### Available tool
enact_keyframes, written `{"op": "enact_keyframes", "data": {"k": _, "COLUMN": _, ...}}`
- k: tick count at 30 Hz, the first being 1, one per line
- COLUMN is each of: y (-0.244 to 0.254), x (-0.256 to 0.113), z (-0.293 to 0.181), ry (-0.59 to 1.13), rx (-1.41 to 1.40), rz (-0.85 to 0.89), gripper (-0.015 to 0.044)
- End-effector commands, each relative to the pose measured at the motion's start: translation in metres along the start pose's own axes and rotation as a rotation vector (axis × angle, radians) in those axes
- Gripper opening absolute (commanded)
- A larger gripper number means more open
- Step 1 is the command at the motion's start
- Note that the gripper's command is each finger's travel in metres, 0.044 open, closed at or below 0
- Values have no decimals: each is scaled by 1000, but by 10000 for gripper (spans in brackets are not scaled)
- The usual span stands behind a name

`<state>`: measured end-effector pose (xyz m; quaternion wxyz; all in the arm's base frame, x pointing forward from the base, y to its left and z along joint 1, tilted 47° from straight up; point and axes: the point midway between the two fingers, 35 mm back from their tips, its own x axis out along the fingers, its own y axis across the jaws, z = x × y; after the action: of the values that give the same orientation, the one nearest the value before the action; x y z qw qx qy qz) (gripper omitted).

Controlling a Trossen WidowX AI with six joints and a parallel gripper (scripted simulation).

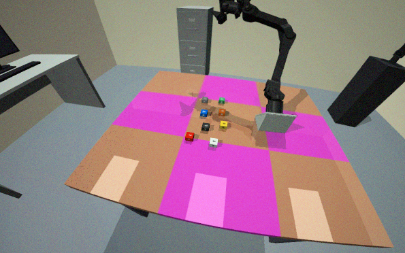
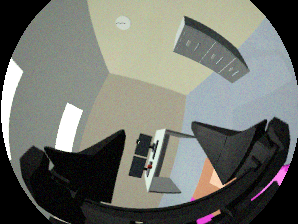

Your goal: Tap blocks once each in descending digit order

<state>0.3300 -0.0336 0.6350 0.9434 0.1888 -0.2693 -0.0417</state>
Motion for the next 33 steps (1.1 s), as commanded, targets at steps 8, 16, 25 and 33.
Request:
{"op": "enact_keyframes", "data": {"k": 8, "y": -45, "x": -33, "z": -192, "ry": 595, "rx": -106, "rz": -268, "gripper": 400}}
{"op": "enact_keyframes", "data": {"k": 16, "y": -76, "x": -124, "z": -299, "ry": 1051, "rx": -357, "rz": -438, "gripper": 400}}
{"op": "enact_keyframes", "data": {"k": 25, "y": -122, "x": -270, "z": -339, "ry": 1585, "rx": -972, "rz": -558, "gripper": 400}}
{"op": "enact_keyframes", "data": {"k": 33, "y": -138, "x": -310, "z": -323, "ry": 1736, "rx": -1294, "rz": -550, "gripper": 400}}
